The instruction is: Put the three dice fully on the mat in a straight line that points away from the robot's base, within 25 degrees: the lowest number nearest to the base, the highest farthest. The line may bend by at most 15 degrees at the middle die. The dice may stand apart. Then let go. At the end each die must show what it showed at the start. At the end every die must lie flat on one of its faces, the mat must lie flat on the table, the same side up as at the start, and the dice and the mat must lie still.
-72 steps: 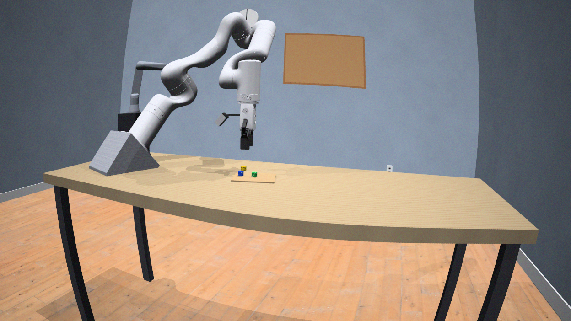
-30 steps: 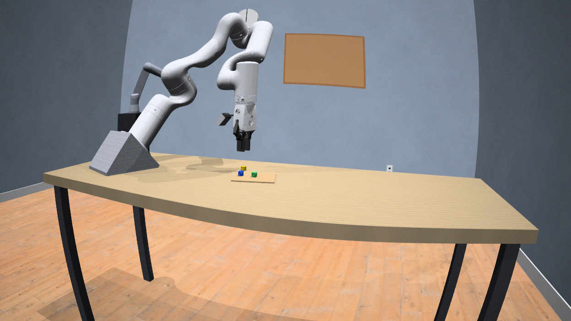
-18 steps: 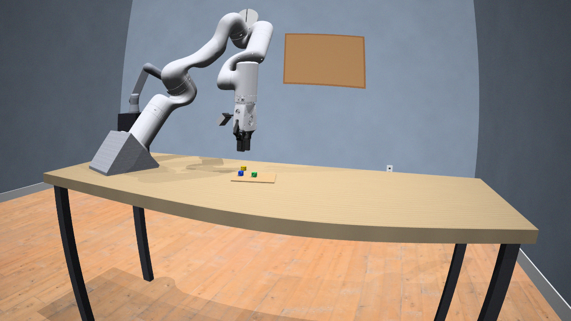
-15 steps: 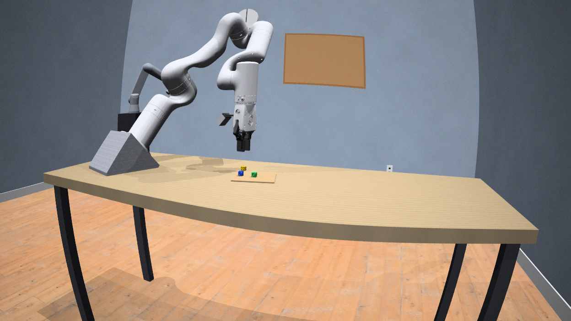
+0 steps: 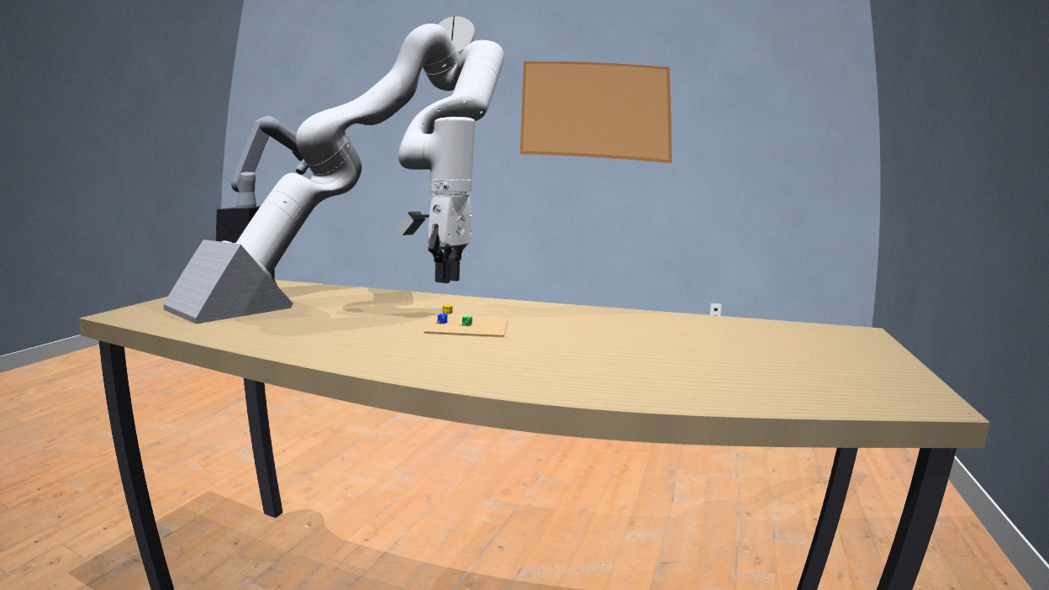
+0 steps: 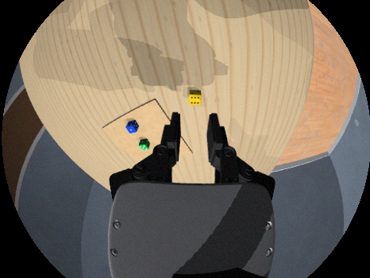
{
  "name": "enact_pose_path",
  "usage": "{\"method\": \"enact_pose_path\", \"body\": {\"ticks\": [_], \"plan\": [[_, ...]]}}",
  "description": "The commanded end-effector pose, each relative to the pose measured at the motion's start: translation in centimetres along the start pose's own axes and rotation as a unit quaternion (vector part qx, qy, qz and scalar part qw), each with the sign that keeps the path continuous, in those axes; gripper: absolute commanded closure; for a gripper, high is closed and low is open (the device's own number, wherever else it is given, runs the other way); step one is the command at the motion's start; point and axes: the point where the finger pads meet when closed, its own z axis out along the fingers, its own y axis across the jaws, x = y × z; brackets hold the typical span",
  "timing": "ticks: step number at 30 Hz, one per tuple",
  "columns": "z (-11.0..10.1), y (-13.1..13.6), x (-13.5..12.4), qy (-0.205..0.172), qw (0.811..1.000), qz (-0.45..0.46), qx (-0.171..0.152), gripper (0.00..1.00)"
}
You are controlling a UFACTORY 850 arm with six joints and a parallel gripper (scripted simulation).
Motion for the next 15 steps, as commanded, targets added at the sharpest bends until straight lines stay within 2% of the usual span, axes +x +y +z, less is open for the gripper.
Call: {"method": "enact_pose_path", "body": {"ticks": [1,15], "plan": [[0.4,0.0,-0.1,-0.001,1.0,0.0,0.0,0.69],[2.3,0.1,-0.1,-0.001,1.0,0.0,0.0,0.69]]}}
